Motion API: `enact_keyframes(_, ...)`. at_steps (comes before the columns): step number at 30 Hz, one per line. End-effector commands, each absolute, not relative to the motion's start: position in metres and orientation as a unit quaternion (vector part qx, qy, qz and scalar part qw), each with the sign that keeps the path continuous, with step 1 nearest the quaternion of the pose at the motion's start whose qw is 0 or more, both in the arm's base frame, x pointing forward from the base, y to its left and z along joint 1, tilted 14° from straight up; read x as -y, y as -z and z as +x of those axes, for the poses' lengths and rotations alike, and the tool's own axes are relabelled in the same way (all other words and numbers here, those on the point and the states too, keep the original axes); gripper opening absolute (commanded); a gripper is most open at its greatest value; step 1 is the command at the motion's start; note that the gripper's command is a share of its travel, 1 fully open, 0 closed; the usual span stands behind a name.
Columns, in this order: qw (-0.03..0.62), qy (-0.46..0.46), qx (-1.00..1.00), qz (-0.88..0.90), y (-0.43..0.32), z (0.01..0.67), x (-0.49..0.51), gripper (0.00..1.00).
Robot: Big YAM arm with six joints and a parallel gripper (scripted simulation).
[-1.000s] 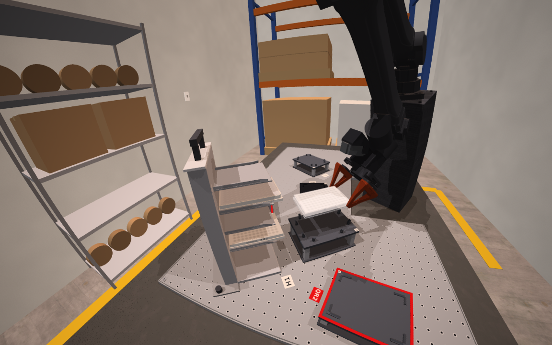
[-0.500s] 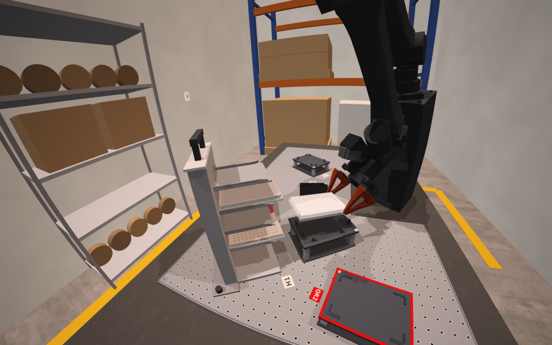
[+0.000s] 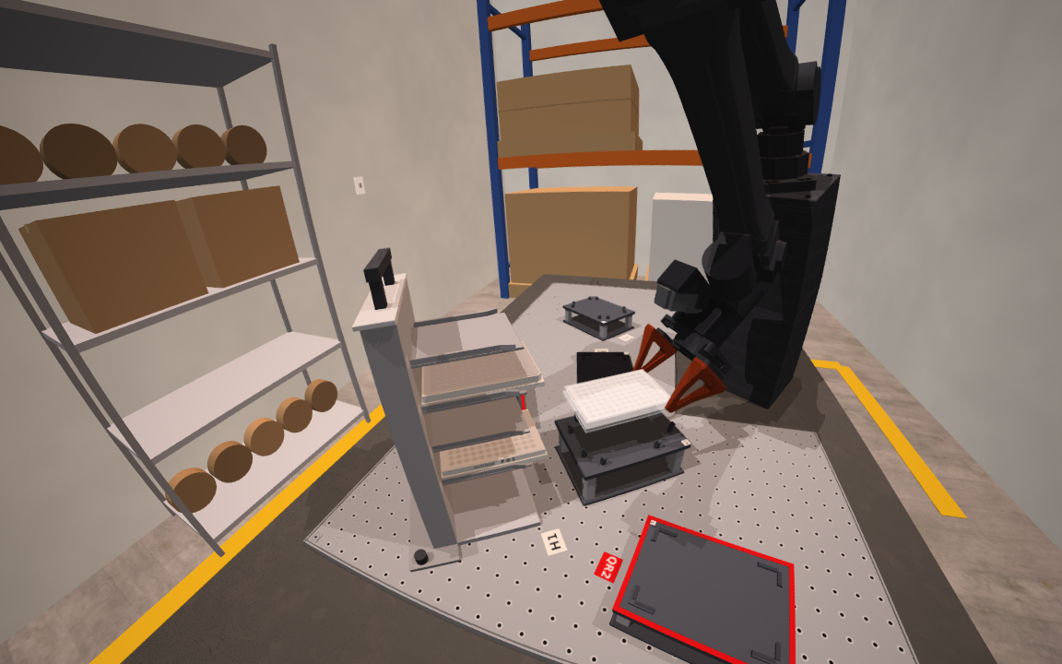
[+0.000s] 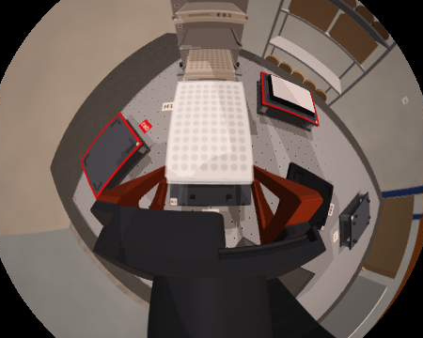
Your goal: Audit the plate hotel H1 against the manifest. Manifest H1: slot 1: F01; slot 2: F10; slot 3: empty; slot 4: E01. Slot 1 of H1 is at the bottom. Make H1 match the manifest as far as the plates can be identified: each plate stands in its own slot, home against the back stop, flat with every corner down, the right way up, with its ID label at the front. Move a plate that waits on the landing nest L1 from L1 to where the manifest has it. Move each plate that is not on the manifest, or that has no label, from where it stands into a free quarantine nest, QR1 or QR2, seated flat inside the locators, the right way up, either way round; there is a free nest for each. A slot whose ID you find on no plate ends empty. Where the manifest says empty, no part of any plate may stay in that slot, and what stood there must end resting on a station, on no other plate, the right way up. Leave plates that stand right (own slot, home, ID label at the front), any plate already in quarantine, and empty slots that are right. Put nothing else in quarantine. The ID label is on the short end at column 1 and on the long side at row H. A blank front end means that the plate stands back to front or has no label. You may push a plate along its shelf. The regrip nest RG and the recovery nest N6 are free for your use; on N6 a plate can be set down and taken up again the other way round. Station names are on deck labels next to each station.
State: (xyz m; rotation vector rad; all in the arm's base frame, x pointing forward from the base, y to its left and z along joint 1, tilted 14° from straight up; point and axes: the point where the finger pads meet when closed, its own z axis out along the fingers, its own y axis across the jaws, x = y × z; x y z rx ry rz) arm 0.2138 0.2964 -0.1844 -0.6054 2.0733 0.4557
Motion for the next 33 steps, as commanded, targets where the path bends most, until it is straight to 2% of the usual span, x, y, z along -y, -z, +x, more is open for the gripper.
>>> enact_keyframes(1, 0.442, -0.181, -0.843, -0.246, 0.187, 0.208, -0.289, 0.86)
enact_keyframes(33, 0.438, -0.176, -0.846, -0.248, 0.203, 0.208, -0.288, 0.86)
